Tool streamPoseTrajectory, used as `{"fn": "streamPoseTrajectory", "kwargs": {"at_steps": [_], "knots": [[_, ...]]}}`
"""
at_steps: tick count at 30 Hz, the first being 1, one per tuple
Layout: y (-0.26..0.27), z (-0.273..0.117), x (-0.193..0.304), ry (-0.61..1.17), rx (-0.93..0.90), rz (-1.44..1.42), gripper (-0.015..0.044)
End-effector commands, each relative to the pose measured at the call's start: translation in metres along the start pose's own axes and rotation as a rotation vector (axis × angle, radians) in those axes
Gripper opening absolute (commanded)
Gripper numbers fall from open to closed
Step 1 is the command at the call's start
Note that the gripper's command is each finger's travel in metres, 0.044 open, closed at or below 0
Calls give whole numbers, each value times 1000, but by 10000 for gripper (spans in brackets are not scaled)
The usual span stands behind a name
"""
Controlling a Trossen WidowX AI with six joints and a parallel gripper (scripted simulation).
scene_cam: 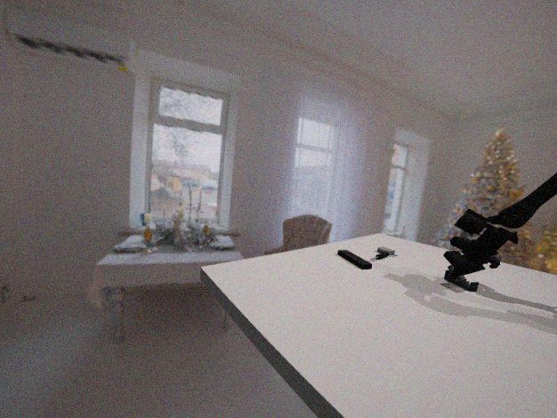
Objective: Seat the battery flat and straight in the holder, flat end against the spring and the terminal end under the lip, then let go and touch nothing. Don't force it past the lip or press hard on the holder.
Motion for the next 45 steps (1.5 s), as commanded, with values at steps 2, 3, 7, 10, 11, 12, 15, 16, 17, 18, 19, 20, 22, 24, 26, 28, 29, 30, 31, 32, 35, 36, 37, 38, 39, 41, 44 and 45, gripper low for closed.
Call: {"fn": "streamPoseTrajectory", "kwargs": {"at_steps": [2, 3, 7, 10, 11, 12, 15, 16, 17, 18, 19, 20, 22, 24, 26, 28, 29, 30, 31, 32, 35, 36, 37, 38, 39, 41, 44, 45], "knots": [[-2, 0, 4, -4, 2, 4, 75], [-2, 0, 5, -4, 2, 4, 75], [-2, -1, 9, -3, 2, 4, 75], [-2, -2, 12, -2, 2, 4, 75], [-2, -3, 13, -2, 2, 4, 75], [-2, -3, 15, -3, 2, 4, 75], [-2, -4, 17, -3, 3, 4, 75], [-2, -5, 18, -3, 3, 4, 75], [-2, -5, 18, -3, 3, 4, 75], [-2, -5, 19, -3, 4, 4, 75], [-2, -6, 20, -3, 4, 4, 75], [-2, -6, 21, -3, 4, 4, 75], [-2, -7, 22, -3, 4, 4, 75], [-2, -8, 24, -2, 4, 4, 75], [-2, -8, 24, -2, 4, 4, 75], [-2, -8, 24, 2, 4, 3, 75], [-2, -7, 23, 7, 5, 2, 75], [-1, -7, 23, 13, 6, 1, 75], [-1, -7, 23, 20, 6, 0, 75], [-1, -6, 22, 26, 7, -1, 75], [-1, -5, 21, 44, 9, -5, 75], [-1, -5, 21, 51, 10, -7, 75], [-1, -4, 20, 57, 10, -7, 75], [-1, -4, 20, 63, 11, -8, 75], [-1, -4, 19, 70, 12, -9, 75], [0, -3, 19, 83, 13, -11, 75], [0, -2, 18, 102, 14, -14, 75], [0, -2, 17, 108, 15, -14, 75]]}}
Point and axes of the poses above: the point midway between the two fingers, 35 mm back from their tips, its own z axis out along the fingers, its own y axis across the jaws, x = y × z, the point moved 3 cm from there along -z, back along the fingers
